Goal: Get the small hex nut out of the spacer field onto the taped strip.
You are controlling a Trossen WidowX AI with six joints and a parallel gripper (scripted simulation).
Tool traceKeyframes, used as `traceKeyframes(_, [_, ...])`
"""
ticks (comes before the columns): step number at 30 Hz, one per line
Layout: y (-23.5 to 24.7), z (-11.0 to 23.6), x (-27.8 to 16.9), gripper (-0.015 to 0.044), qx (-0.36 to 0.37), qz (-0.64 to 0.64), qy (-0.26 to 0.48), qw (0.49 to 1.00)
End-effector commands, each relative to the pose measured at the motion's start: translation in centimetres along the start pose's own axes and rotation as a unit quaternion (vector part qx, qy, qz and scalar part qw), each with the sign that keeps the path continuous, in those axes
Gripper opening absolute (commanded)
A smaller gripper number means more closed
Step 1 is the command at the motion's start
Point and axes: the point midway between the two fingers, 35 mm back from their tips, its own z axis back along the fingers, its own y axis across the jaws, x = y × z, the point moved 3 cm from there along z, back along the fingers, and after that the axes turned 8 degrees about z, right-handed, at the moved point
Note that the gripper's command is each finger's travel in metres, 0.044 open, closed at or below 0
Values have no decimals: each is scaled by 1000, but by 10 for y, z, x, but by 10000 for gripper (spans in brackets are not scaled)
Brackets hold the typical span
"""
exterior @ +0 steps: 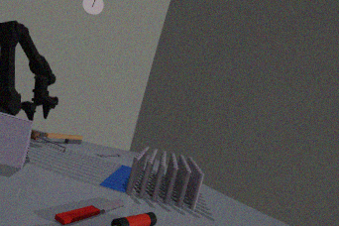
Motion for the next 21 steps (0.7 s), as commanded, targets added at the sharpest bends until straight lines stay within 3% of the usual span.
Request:
traceKeyframes(1, [0, 0, 0, 440, -4, 2, 0, 1000])
traceKeyframes(17, [0, 0, 0, 440, -4, 2, 0, 1000])
traceKeyframes(21, [3, -3, -8, 440, -31, -21, -39, 999])
